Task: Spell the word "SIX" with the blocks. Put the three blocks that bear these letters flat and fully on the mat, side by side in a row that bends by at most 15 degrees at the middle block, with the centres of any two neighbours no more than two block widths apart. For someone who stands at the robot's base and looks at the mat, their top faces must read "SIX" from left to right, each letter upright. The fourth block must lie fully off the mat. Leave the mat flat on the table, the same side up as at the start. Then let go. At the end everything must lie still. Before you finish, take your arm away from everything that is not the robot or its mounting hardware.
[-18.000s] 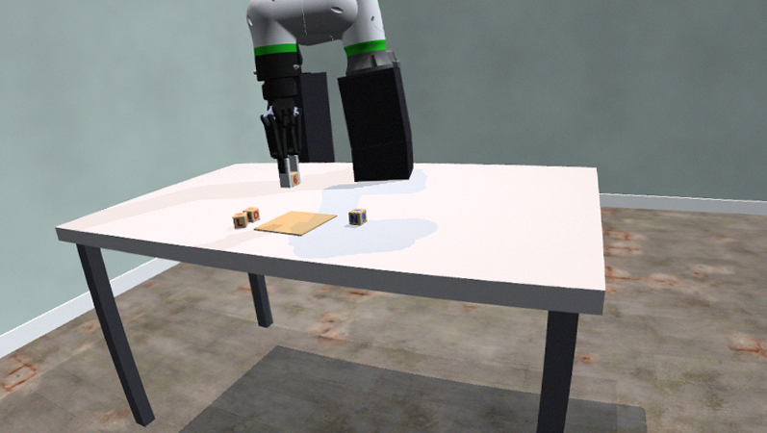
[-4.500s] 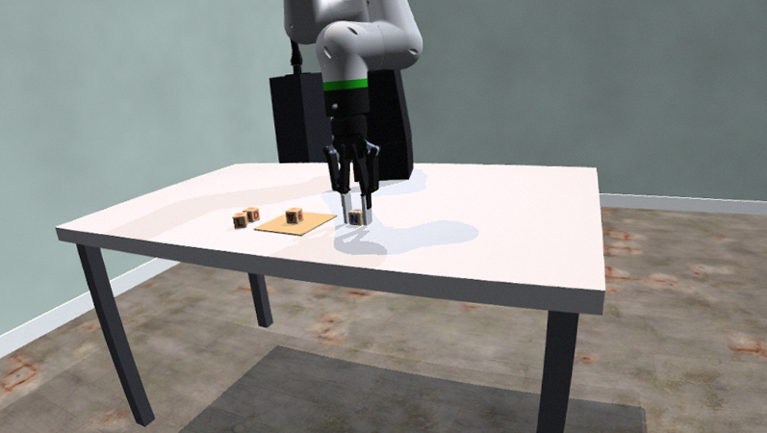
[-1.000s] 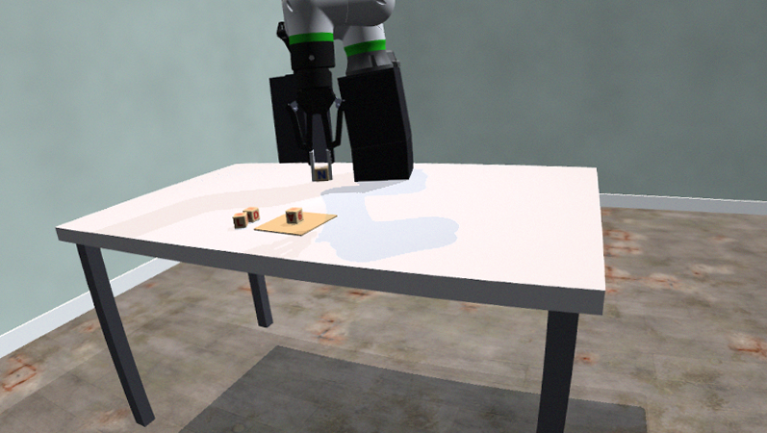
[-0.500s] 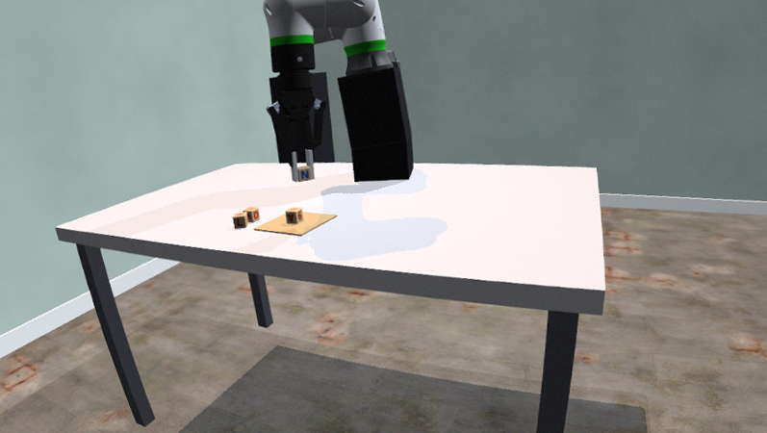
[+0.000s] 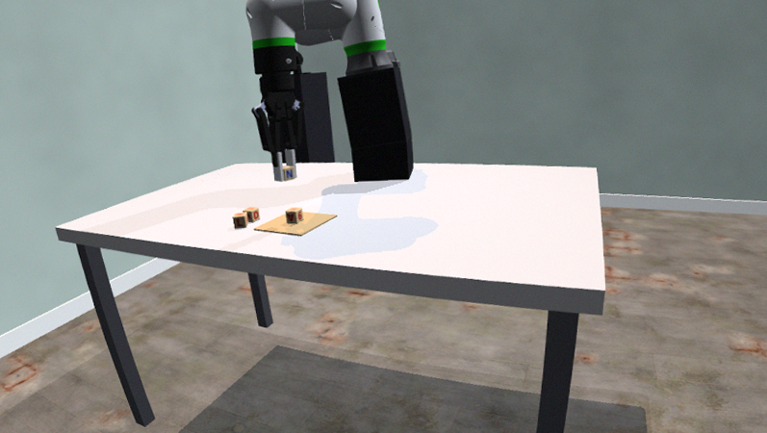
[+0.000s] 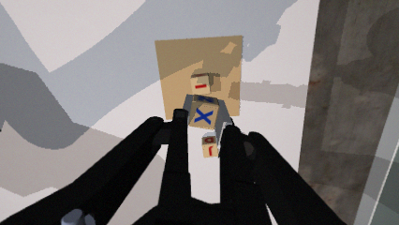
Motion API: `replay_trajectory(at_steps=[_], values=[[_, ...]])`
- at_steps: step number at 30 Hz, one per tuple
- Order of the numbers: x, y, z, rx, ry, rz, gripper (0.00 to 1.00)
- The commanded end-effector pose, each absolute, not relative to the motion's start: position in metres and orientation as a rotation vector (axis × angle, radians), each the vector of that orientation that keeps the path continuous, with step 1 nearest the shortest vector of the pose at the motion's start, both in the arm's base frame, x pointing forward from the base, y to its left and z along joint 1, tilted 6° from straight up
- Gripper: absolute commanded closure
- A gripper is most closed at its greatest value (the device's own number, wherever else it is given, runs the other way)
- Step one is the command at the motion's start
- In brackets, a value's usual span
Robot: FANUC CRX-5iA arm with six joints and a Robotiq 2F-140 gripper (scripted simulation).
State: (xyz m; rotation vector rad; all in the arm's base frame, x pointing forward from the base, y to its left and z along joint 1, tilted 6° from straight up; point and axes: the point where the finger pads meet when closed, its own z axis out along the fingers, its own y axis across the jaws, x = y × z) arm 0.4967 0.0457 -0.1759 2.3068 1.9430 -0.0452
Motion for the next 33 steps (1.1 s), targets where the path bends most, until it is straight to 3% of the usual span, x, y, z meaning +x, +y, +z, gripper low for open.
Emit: replay_trajectory(at_steps=[1, 33], values=[[0.499, 0.03, -0.174, 2.189, 2.115, -0.058, 0.84], [0.501, 0.008, -0.178, 1.988, 2.309, -0.073, 0.84]])
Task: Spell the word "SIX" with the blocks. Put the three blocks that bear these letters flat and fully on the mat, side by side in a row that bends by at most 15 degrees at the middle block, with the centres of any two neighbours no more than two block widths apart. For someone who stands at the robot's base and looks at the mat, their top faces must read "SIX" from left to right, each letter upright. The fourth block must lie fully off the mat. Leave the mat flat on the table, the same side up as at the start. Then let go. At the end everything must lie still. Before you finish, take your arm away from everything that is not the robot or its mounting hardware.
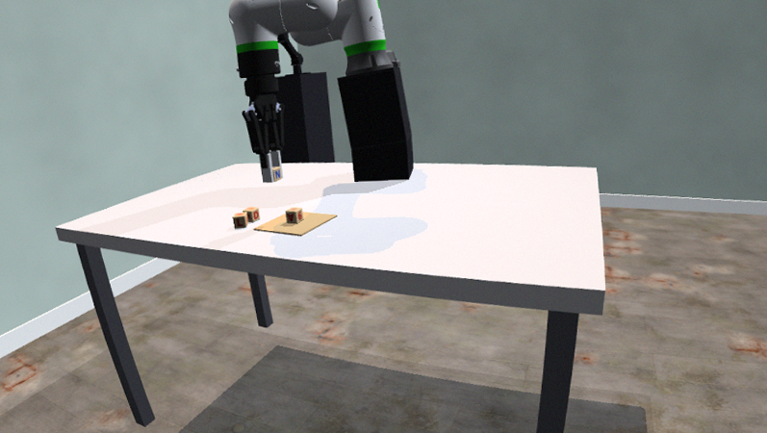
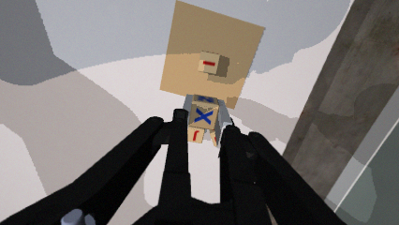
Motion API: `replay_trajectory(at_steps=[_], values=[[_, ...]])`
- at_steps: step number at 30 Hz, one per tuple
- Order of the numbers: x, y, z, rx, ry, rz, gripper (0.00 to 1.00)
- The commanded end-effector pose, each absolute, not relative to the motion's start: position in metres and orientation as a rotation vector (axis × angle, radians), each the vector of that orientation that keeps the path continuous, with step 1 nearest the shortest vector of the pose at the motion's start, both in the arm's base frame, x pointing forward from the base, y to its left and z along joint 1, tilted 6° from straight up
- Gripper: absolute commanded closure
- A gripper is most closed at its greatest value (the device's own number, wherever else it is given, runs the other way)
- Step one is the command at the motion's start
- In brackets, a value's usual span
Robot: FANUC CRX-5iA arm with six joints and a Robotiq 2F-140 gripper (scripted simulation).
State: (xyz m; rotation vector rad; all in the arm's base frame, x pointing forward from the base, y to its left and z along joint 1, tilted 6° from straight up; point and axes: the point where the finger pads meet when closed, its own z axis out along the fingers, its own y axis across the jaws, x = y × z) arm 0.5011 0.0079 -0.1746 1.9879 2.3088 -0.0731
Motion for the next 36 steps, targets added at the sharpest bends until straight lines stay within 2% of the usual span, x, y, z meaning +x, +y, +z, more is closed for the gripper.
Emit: replay_trajectory(at_steps=[1, 22, 36], values=[[0.502, 0.007, -0.181, 1.988, 2.309, -0.073, 0.84], [0.505, -0.001, -0.259, 1.988, 2.309, -0.073, 0.84], [0.505, -0.001, -0.266, 1.988, 2.309, -0.073, 0.84]])
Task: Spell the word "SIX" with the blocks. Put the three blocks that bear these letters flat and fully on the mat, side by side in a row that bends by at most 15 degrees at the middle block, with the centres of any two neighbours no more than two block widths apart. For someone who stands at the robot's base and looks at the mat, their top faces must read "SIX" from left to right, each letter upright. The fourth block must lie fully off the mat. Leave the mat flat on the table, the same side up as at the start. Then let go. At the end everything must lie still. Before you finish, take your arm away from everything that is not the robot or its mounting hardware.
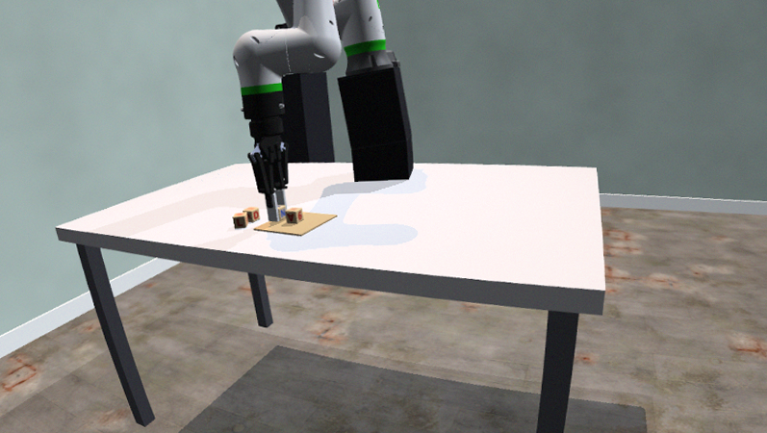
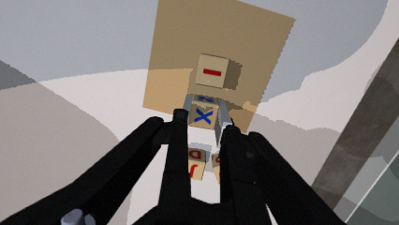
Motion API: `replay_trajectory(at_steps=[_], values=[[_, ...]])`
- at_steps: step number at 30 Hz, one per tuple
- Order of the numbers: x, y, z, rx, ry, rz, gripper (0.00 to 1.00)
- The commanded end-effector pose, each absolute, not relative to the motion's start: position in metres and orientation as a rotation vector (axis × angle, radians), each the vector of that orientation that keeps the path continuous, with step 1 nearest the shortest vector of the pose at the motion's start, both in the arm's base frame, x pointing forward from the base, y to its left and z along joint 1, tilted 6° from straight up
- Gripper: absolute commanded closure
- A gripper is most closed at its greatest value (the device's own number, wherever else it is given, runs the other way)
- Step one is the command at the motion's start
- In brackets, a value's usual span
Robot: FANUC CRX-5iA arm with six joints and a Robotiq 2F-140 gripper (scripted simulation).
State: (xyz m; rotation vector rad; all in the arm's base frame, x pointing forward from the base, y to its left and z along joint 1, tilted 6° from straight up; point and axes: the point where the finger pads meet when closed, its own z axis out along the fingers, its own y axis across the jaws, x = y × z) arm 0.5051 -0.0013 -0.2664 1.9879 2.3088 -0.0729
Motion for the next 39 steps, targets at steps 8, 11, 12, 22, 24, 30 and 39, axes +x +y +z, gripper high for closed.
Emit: replay_trajectory(at_steps=[8, 11, 12, 22, 24, 30, 39], values=[[0.5053, -0.0013, -0.2665, 1.988, 2.309, -0.073, 0.84], [0.5053, -0.0013, -0.2667, 1.988, 2.309, -0.073, 0.84], [0.5053, -0.0013, -0.2669, 1.988, 2.309, -0.073, 0.84], [0.5054, -0.0016, -0.2696, 1.988, 2.309, -0.073, 0.84], [0.5054, -0.0016, -0.2699, 1.988, 2.309, -0.073, 0.84], [0.5055, -0.0017, -0.2702, 1.988, 2.309, -0.073, 0.84], [0.5055, -0.0017, -0.2702, 1.988, 2.309, -0.073, 0.84]])
